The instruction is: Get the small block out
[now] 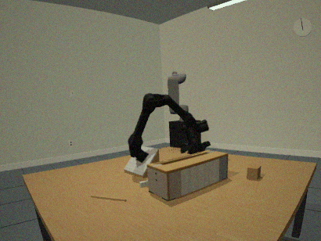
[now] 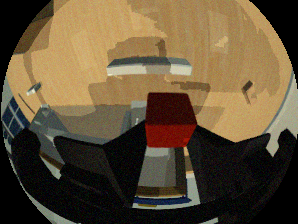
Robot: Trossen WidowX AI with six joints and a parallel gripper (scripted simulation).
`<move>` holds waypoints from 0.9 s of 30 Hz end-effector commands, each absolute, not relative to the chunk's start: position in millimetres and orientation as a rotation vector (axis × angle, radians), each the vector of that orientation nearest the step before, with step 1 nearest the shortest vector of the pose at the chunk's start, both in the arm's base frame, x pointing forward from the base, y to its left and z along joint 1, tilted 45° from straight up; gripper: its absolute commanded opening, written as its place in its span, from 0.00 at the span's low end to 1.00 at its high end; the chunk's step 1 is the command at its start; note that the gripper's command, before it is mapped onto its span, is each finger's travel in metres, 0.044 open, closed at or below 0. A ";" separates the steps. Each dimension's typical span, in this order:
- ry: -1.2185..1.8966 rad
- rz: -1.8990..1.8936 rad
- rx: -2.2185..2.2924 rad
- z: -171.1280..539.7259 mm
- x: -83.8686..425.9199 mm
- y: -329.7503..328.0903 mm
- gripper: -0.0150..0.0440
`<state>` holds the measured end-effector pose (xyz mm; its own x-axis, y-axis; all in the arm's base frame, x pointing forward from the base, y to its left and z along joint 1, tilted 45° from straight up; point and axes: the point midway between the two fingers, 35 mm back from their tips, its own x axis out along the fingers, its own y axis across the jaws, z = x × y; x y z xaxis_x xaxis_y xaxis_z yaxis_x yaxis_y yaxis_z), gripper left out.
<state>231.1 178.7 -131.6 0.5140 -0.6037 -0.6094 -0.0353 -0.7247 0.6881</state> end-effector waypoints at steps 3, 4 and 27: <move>-0.508 -1.203 2.136 -123.0 229.7 185.8 0.25; -0.492 -1.208 2.127 -120.0 229.3 187.0 0.25; -0.010 -1.252 1.869 -40.2 207.9 204.8 0.25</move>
<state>212.6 204.1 -49.8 0.5008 -0.4621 -0.7319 0.3701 -0.6501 0.6637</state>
